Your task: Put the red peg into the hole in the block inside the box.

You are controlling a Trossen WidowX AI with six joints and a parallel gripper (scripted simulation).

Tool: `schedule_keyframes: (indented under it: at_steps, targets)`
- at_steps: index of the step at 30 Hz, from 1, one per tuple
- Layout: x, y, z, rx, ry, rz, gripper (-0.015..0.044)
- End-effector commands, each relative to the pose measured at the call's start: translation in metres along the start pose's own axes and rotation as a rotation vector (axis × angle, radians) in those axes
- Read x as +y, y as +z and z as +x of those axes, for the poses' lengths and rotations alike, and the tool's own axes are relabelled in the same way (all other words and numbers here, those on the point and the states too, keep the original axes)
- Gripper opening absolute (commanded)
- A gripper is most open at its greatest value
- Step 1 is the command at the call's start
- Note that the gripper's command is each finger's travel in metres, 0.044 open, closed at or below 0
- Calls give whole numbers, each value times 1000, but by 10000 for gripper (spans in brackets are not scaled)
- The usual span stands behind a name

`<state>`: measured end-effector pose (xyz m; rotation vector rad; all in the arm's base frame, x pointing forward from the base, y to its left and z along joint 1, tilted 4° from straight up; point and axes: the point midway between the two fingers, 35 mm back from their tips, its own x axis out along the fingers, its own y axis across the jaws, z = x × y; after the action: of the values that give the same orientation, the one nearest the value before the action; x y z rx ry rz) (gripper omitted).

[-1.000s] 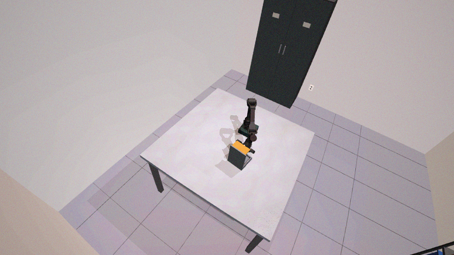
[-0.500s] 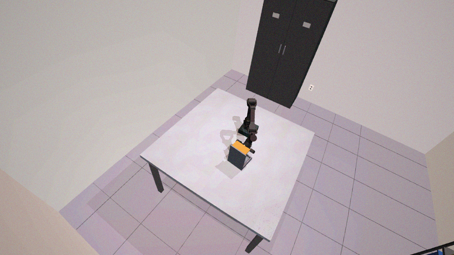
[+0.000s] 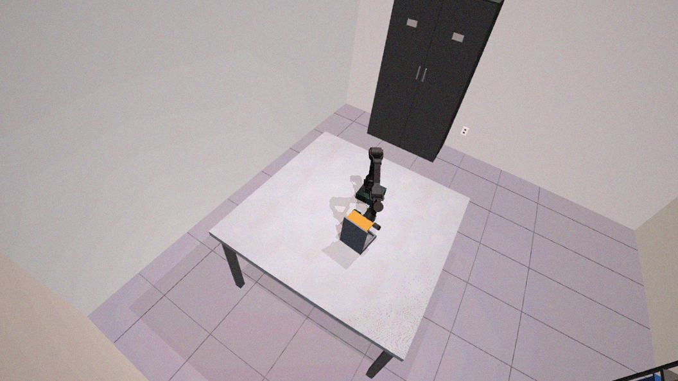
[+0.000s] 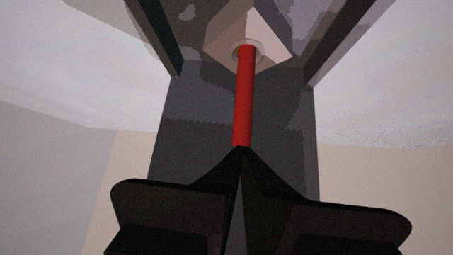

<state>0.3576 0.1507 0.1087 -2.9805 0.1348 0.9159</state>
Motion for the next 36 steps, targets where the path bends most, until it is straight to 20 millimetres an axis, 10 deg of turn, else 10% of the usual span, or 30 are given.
schedule_keyframes:
  at_steps: [1,36]
  targets:
    - [2,10,5,-12,9,-7,0]
    - [3,25,17,-12,10,-7,0]
